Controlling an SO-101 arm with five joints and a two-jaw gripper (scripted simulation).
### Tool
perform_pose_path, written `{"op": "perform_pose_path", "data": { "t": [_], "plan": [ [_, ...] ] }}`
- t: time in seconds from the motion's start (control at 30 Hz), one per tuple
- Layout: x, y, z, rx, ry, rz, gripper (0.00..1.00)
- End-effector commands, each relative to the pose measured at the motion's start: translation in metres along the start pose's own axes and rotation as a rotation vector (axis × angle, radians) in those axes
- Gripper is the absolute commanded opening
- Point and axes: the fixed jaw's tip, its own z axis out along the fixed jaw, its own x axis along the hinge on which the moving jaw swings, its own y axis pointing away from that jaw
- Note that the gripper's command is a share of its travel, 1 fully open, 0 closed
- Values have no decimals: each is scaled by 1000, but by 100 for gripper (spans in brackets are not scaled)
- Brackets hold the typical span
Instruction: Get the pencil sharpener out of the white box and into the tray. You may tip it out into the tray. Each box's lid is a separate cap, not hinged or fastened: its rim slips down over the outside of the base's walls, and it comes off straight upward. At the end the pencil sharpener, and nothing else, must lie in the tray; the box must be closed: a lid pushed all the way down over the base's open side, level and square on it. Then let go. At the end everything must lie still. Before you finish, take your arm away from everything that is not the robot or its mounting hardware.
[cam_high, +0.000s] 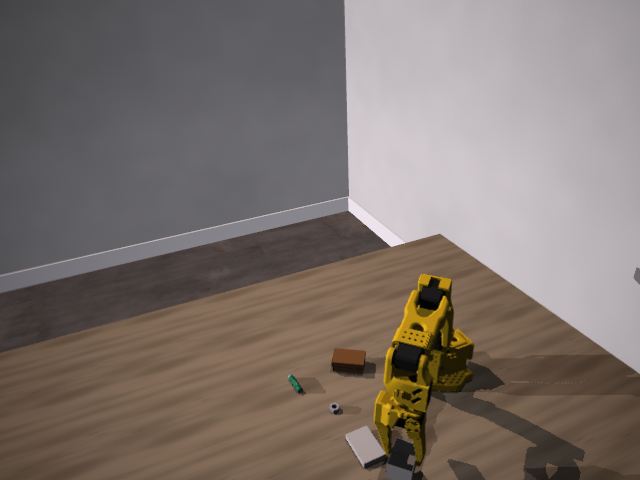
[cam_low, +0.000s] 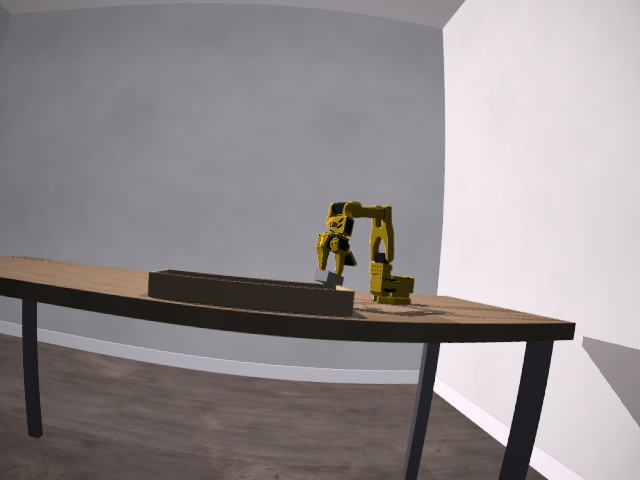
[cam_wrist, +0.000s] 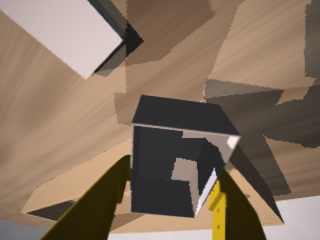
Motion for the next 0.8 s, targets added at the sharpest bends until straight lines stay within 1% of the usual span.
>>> {"op": "perform_pose_path", "data": {
  "t": [0.0,0.17,0.23,0.5,0.77],
  "plan": [
    [-1,2,-13,-1,10,2,21],
    [-11,2,-13,2,-58,2,21],
    [-11,2,-13,2,-58,2,21],
    [-24,1,-14,7,-138,2,21],
    [-31,1,-15,9,-180,2,21]
  ]
}}
